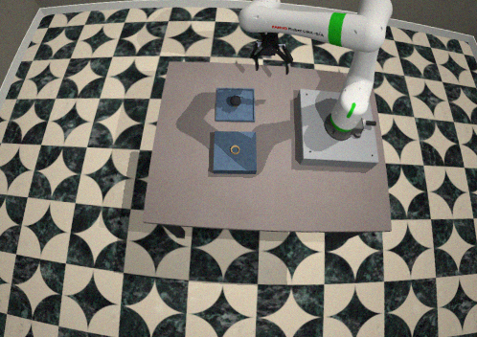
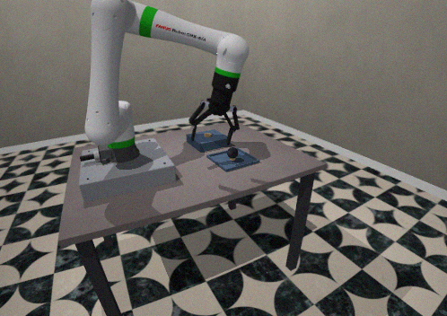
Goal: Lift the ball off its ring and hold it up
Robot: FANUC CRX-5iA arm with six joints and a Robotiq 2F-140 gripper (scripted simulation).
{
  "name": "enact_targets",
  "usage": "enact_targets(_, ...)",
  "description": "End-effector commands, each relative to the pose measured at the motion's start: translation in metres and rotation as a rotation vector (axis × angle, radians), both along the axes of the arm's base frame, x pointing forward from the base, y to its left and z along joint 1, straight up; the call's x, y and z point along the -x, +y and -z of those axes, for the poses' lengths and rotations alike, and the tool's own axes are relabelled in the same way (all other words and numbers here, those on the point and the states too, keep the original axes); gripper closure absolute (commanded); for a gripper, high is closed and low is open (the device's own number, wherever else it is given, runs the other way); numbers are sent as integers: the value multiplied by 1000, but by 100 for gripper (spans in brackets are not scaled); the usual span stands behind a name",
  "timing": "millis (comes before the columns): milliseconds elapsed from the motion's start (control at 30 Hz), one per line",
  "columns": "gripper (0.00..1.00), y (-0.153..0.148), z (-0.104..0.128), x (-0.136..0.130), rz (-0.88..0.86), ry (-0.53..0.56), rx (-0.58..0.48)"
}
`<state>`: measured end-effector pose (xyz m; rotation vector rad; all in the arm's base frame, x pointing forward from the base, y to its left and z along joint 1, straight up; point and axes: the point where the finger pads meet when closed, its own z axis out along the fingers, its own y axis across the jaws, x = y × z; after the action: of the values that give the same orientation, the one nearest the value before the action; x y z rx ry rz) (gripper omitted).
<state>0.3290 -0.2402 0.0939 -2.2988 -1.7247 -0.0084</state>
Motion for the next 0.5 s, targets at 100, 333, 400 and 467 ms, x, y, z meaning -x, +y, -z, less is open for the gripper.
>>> enact_targets(100,0,18,13,-52,-87,-41,77)
enact_targets(333,0,55,24,-111,-195,-109,147)
enact_targets(400,0,67,26,-126,-223,-129,162)
enact_targets(467,0,77,27,-139,-247,-146,174)
